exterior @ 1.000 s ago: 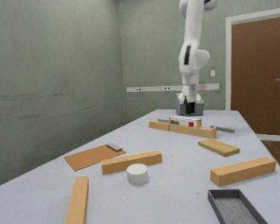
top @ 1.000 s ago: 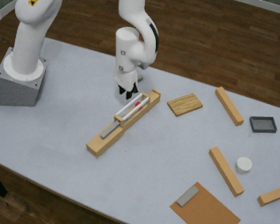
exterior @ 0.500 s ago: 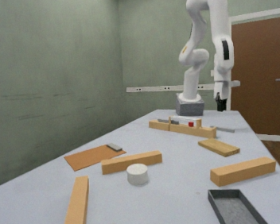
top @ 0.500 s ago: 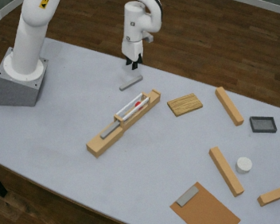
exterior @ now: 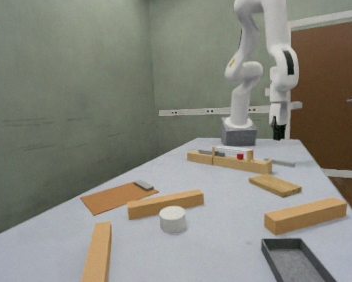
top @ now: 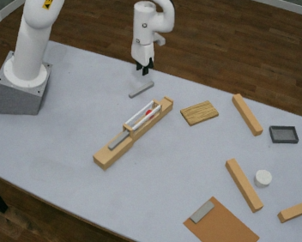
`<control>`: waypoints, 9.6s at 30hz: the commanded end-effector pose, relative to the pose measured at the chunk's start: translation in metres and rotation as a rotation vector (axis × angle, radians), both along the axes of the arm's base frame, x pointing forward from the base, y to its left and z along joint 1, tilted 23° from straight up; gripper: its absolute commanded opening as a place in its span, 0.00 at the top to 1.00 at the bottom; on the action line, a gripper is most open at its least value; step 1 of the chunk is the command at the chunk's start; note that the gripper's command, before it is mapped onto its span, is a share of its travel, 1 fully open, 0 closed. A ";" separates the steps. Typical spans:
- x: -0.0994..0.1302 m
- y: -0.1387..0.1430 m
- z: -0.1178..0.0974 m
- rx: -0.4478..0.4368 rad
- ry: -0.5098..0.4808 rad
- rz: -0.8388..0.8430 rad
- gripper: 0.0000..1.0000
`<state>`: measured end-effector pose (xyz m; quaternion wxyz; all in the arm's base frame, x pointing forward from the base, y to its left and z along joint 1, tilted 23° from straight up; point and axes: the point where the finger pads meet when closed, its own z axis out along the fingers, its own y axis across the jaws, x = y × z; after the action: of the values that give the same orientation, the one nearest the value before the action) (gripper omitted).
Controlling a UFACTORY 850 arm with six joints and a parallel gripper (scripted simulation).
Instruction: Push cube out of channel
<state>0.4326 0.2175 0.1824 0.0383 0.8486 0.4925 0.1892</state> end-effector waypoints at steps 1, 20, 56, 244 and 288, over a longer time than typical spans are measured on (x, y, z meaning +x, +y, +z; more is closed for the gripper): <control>0.000 0.000 0.000 0.004 -0.013 -0.001 0.61; 0.001 0.000 0.000 0.004 -0.013 -0.001 0.61; 0.022 0.007 -0.055 0.004 -0.014 -0.001 0.61; 0.001 -0.459 -0.071 -0.052 -0.033 0.141 1.00; 0.025 -0.452 -0.129 -0.052 -0.033 0.141 1.00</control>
<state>0.4569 -0.2337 0.0531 0.0542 0.8073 0.5553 0.1924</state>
